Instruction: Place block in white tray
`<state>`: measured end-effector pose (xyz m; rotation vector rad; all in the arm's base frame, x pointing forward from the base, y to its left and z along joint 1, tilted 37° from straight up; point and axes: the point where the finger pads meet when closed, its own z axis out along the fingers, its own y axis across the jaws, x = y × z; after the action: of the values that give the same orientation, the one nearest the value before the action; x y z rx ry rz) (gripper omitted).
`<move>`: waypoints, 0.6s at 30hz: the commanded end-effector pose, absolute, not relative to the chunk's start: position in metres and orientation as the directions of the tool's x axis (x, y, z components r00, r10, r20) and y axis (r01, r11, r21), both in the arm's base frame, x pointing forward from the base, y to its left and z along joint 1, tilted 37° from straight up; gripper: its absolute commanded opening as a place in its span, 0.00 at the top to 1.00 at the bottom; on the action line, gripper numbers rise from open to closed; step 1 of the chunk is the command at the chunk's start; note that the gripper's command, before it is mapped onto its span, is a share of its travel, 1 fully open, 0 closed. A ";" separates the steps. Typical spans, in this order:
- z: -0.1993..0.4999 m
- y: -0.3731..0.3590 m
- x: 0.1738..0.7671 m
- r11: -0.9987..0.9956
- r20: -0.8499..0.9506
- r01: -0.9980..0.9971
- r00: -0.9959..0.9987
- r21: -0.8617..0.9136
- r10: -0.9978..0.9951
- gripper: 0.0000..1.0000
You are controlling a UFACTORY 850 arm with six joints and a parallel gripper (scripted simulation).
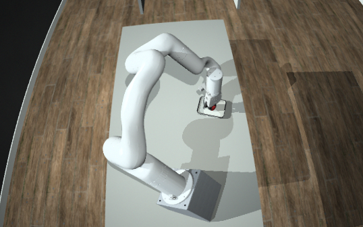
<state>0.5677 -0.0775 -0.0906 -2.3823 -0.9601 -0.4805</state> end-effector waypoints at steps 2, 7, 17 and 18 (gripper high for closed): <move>-0.091 -0.078 0.569 -0.613 0.498 0.717 0.685 -0.332 0.531 1.00; -0.091 -0.078 0.569 -0.613 0.498 0.717 0.685 -0.332 0.531 1.00; -0.091 -0.078 0.569 -0.613 0.498 0.717 0.685 -0.332 0.531 1.00; -0.091 -0.078 0.569 -0.613 0.498 0.717 0.685 -0.332 0.531 0.51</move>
<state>0.5678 -0.0770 -0.0913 -2.3823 -0.9602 -0.4806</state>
